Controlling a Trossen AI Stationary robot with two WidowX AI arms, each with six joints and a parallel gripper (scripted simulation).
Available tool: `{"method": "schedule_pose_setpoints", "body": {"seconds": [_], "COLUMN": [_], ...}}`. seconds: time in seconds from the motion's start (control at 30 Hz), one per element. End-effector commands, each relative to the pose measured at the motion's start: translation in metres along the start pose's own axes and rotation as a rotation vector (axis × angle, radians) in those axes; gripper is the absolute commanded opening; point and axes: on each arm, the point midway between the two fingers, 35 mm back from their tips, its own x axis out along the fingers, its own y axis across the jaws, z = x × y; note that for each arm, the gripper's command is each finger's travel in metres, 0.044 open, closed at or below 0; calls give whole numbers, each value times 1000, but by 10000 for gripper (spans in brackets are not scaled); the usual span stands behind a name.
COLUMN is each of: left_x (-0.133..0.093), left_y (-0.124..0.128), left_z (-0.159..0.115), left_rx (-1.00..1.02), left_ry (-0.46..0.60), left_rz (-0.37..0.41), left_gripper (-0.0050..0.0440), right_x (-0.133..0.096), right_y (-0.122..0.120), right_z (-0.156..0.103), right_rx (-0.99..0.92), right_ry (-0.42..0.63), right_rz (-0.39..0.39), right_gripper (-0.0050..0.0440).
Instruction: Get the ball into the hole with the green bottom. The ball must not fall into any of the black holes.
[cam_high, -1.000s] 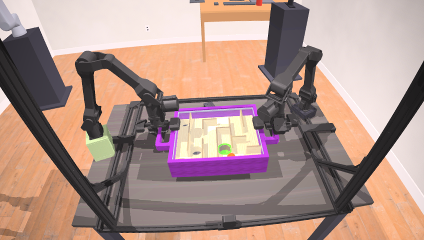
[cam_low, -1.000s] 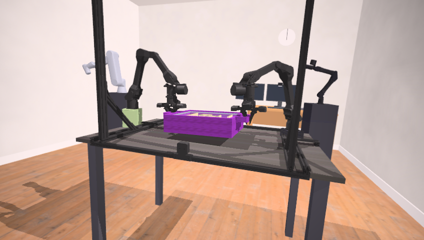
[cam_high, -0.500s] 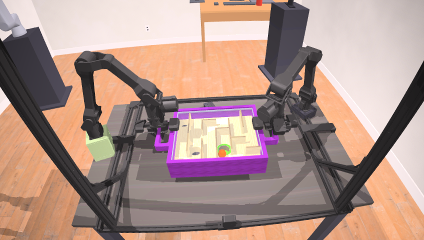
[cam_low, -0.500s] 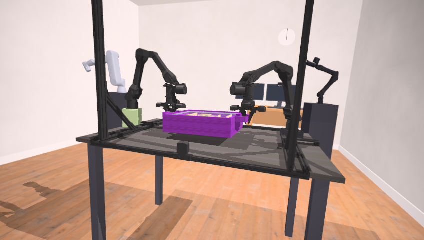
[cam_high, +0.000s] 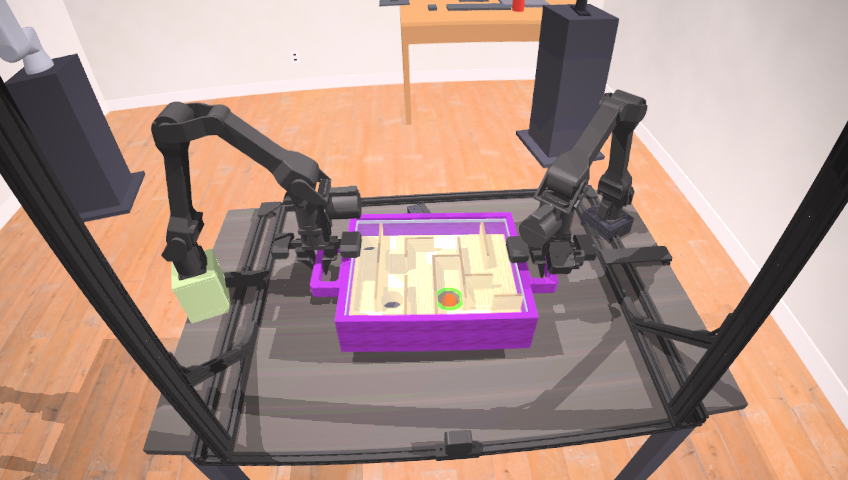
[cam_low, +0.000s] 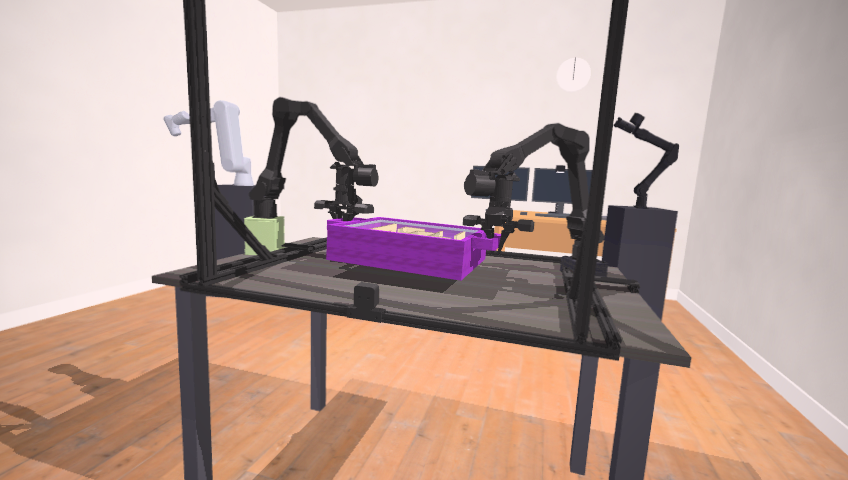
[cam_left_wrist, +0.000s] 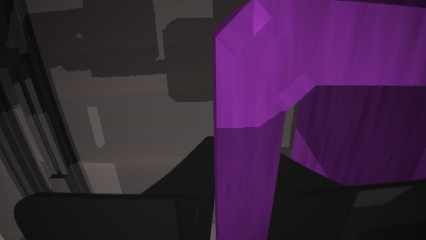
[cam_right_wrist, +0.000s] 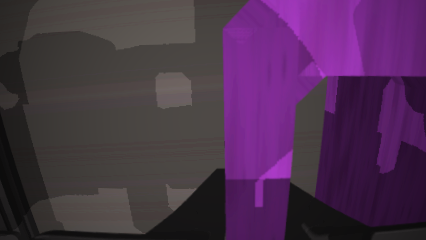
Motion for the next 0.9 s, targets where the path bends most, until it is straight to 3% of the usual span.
{"method": "schedule_pose_setpoints", "body": {"seconds": [0.0, 0.2, 0.57, 0.87], "left_x": [7, 14, -1, 11], "left_y": [1, 2, 0, 2], "left_z": [-1, -1, 0, -1], "left_rx": [3, 3, 2, 3], "left_ry": [-1, -13, 16, -17], "left_rz": [-30, -60, 4, -46], "left_gripper": [20, 20, 20, 20], "right_x": [-11, -18, -3, -14], "right_y": [-2, -3, 0, -2], "right_z": [1, 2, 0, 2], "right_rx": [2, 3, 2, 3], "right_ry": [-2, 9, -20, 13], "right_rz": [26, 56, -8, 42], "right_gripper": [20, 20, 20, 20]}}
